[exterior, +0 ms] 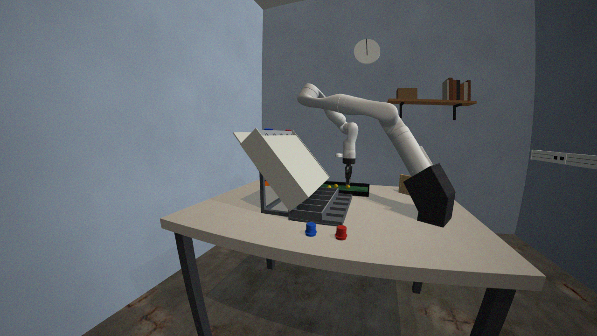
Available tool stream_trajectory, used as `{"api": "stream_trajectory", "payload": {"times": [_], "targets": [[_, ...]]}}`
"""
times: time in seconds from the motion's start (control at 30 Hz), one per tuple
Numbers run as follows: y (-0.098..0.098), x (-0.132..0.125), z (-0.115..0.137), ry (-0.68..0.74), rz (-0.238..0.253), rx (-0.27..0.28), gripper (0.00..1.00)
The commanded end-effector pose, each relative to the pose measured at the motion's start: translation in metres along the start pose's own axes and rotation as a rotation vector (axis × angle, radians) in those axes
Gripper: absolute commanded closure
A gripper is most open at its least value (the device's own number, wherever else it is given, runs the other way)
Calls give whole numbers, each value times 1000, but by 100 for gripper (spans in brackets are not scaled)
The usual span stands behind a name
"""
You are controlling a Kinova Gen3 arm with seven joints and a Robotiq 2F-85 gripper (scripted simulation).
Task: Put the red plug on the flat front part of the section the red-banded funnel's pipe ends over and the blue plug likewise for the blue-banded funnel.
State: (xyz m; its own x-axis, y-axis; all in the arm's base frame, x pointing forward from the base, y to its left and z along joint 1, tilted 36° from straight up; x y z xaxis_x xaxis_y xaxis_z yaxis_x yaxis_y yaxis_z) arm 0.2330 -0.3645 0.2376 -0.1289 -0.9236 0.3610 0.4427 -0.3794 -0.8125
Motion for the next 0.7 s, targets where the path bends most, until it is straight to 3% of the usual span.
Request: {"api": "stream_trajectory", "payload": {"times": [0.0,0.1,0.63,0.67], "targets": [[0,0,1,3,0,0,50],[8,0,1,2,-11,-2,50],[8,0,1,2,-11,-2,50],[15,-1,1,3,-10,-4,50]]}}
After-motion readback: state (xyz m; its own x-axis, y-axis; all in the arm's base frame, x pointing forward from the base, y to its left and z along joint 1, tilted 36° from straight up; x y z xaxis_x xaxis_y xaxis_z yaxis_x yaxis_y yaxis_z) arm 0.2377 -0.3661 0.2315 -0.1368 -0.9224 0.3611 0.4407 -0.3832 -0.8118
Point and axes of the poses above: the point where the finger pads meet when closed, its own y axis out along the fingers, its own x axis across the jaws, z = x × y, the point moved 8 cm from there along -y, back along the fingers, and after that the axes turned 7 degrees about -y, right-handed, at the moved point
